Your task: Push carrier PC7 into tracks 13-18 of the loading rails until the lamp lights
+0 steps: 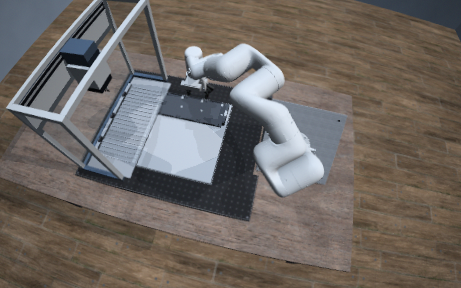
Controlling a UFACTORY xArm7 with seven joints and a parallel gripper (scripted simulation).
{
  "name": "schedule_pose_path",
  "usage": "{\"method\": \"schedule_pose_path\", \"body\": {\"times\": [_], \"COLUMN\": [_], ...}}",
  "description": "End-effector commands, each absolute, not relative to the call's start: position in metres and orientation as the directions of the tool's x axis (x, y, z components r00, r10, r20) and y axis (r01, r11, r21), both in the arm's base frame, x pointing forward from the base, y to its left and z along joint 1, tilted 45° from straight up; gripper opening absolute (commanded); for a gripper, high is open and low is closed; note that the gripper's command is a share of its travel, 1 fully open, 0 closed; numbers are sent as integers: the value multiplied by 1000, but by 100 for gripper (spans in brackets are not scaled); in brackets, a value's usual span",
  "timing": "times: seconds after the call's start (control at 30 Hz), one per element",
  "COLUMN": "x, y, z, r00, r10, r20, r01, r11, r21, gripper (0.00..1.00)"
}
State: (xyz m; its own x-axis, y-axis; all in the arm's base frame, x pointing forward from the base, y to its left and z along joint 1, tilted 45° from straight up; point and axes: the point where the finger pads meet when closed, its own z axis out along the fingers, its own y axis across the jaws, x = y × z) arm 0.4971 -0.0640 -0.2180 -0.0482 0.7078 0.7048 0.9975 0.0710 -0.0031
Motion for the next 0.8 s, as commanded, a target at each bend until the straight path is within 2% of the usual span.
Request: {"method": "schedule_pose_path", "body": {"times": [0.0,0.77], "x": [499,500], "y": [-69,-79], "z": [-219,-229], "r00": [-48,-48], "r10": [711,711], "r20": [702,702], "r01": [998,998], "r11": [68,68], "r21": [0,0], "gripper": [100,100]}}
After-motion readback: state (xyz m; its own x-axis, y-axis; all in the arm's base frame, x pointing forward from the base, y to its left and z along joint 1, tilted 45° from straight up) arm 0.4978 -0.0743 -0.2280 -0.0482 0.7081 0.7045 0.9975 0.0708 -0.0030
